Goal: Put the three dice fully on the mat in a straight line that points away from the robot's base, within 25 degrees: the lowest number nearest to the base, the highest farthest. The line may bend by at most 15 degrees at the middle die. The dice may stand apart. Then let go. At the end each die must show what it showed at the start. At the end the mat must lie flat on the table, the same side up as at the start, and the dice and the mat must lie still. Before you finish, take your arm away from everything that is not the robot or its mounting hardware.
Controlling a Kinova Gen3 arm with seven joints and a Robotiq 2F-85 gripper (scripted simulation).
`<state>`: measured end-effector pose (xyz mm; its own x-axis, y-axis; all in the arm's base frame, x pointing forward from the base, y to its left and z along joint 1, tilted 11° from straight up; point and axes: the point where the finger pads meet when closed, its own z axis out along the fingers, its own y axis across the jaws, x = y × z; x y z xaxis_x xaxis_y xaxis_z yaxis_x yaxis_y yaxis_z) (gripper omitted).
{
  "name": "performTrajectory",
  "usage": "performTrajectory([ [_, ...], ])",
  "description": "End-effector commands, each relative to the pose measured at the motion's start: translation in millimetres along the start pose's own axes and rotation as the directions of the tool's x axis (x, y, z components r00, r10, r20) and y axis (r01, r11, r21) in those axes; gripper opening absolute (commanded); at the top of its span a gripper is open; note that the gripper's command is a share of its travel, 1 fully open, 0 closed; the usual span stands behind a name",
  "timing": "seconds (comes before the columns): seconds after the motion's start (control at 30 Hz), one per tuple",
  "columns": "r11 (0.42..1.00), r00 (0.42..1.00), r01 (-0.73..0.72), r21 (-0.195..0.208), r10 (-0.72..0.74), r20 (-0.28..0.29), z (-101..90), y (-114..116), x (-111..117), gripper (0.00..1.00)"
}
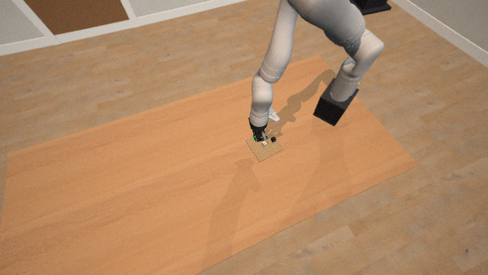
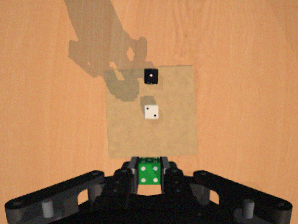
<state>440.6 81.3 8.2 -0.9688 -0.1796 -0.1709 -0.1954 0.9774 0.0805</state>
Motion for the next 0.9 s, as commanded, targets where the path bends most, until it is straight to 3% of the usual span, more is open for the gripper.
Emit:
performTrajectory([
  [0.0, 1.0, 1.0, -0.013, 0.003, 0.013, 0.005, 1.7, -1, -3, 0.15],
  [0.2, 1.0, 1.0, -0.014, 0.003, 0.014, 0.002, 12.6, -1, -3, 0.15],
  [0.53, 1.0, 1.0, -0.015, 0.002, 0.015, 0.002, 58.2, -1, -4, 0.15],
  [0.6, 1.0, 1.0, -0.015, 0.002, 0.015, 0.002, 58.2, -1, -4, 0.15],
  [0.87, 1.0, 1.0, -0.015, 0.002, 0.015, 0.003, 89.5, -1, -4, 0.15],
])
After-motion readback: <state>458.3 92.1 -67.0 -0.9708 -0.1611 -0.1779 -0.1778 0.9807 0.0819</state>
